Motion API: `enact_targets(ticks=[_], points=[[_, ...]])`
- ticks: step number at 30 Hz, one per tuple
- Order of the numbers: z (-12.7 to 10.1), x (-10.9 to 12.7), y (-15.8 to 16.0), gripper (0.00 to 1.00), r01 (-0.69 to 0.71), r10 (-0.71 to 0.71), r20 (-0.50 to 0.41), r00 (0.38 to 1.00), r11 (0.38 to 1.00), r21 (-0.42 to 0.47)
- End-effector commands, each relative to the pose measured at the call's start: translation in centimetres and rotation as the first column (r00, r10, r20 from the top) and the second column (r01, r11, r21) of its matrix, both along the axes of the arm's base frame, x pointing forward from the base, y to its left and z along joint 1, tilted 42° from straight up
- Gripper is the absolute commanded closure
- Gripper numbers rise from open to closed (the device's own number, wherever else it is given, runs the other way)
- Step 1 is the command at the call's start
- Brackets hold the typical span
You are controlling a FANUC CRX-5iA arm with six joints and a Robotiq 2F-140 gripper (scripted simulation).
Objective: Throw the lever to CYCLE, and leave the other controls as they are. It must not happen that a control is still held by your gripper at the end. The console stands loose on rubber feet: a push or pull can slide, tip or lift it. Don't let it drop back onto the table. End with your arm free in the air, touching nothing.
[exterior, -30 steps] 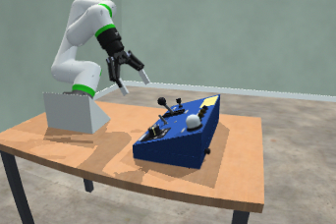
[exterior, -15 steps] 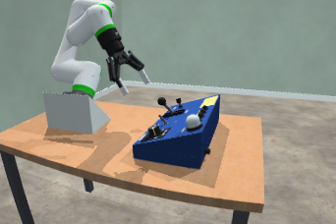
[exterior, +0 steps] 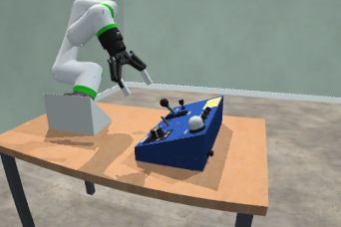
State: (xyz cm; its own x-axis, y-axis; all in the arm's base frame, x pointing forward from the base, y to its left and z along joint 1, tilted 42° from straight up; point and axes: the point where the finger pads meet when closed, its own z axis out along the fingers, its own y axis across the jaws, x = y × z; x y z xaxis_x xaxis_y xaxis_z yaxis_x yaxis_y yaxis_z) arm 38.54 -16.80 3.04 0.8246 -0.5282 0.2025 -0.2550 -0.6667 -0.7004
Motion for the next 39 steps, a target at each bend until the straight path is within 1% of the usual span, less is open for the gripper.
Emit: enact_targets(ticks=[1, 10, 25, 39], points=[[0.1, 0.0, -0.1, 0.0, 0.0, 0.0, 0.0, 1.0, 1.0, 0.0], [1.0, -0.4, -0.8, 0.0, 0.0, 0.0, 0.0, 1.0, 1.0, 0.0], [3.2, -1.3, -2.8, 0.0, 0.0, 0.0, 0.0, 1.0, 1.0, 0.0], [3.8, -1.5, -3.3, 0.0, 0.0, 0.0, 0.0, 1.0, 1.0, 0.0]])
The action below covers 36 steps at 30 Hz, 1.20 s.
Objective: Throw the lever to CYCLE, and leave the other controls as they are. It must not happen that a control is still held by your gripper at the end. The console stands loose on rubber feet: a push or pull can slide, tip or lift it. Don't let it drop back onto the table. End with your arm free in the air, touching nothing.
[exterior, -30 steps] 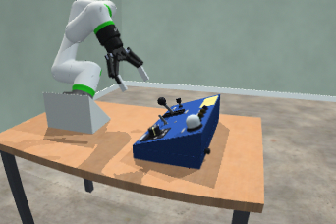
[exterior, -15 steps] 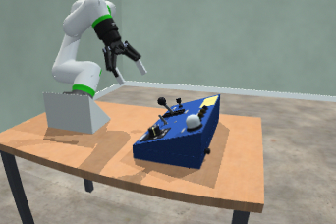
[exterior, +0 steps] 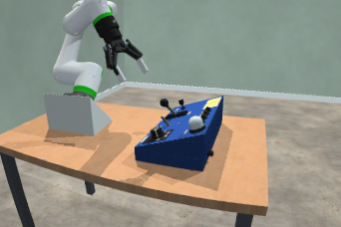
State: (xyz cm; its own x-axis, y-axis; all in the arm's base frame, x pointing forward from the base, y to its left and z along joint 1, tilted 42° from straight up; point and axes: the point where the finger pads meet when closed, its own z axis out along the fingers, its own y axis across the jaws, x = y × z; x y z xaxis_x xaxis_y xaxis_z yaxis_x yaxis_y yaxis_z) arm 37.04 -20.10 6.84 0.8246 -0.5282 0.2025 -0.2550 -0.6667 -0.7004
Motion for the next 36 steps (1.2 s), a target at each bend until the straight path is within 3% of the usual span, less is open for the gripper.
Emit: enact_targets(ticks=[1, 6, 10, 11, 12, 14, 15, 16, 19, 27, 28, 36], points=[[0.0, 0.0, 0.0, 0.0, 0.0, 0.0, 0.0, 1.0, 1.0, 0.0], [0.5, 0.9, 1.2, 0.0, -0.028, 0.028, -0.004, 1.0, 1.0, -0.003], [2.7, 4.0, 6.6, 0.0, -0.143, 0.143, -0.019, 0.99, 0.99, -0.016], [2.7, 4.0, 6.6, 0.0, -0.143, 0.143, -0.019, 0.99, 0.99, -0.016], [3.7, 5.1, 9.1, 0.0, -0.191, 0.19, -0.025, 0.981, 0.981, -0.021], [3.7, 5.1, 9.1, 0.0, -0.191, 0.19, -0.025, 0.981, 0.981, -0.021], [4.6, 5.9, 11.5, 0.0, -0.235, 0.235, -0.03, 0.972, 0.972, -0.026], [4.6, 5.9, 11.5, 0.0, -0.235, 0.235, -0.03, 0.972, 0.972, -0.026], [6.0, 6.9, 15.4, 0.0, -0.302, 0.301, -0.036, 0.953, 0.953, -0.033], [6.6, 7.2, 17.0, 0.0, -0.329, 0.327, -0.039, 0.944, 0.944, -0.036], [6.6, 7.2, 17.0, 0.56, -0.329, 0.327, -0.039, 0.944, 0.944, -0.036], [6.6, 7.2, 17.0, 0.56, -0.329, 0.327, -0.039, 0.944, 0.944, -0.036]])
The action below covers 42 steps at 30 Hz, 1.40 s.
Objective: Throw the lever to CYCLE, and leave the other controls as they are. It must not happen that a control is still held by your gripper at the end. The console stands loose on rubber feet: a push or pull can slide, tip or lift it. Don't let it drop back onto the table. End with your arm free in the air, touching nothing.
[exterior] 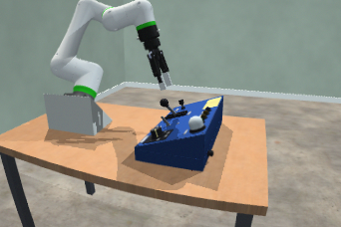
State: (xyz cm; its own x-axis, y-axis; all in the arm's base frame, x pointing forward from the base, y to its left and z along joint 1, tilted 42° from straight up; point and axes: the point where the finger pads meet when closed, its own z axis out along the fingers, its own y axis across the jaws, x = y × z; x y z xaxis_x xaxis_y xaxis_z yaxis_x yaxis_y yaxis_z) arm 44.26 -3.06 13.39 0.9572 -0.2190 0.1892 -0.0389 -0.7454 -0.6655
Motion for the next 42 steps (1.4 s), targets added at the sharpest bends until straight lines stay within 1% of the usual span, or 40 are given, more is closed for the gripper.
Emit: enact_targets(ticks=[1, 26, 28, 31, 33, 42], points=[[0.0, 0.0, 0.0, 0.56, 0.0, 0.0, 0.0, 1.0, 1.0, 0.0], [0.0, 0.0, 0.0, 0.56, 0.0, 0.0, 0.0, 1.0, 1.0, 0.0], [-0.1, -0.7, 0.1, 0.56, 0.0, 0.0, 0.0, 1.0, 1.0, 0.0], [-0.6, -2.6, 0.6, 0.56, 0.0, 0.0, 0.0, 1.0, 1.0, 0.0], [-0.7, -3.3, 0.8, 0.56, 0.0, 0.0, 0.0, 1.0, 1.0, 0.001], [-0.7, -3.3, 0.9, 0.56, 0.0, 0.0, 0.0, 1.0, 1.0, 0.001]])
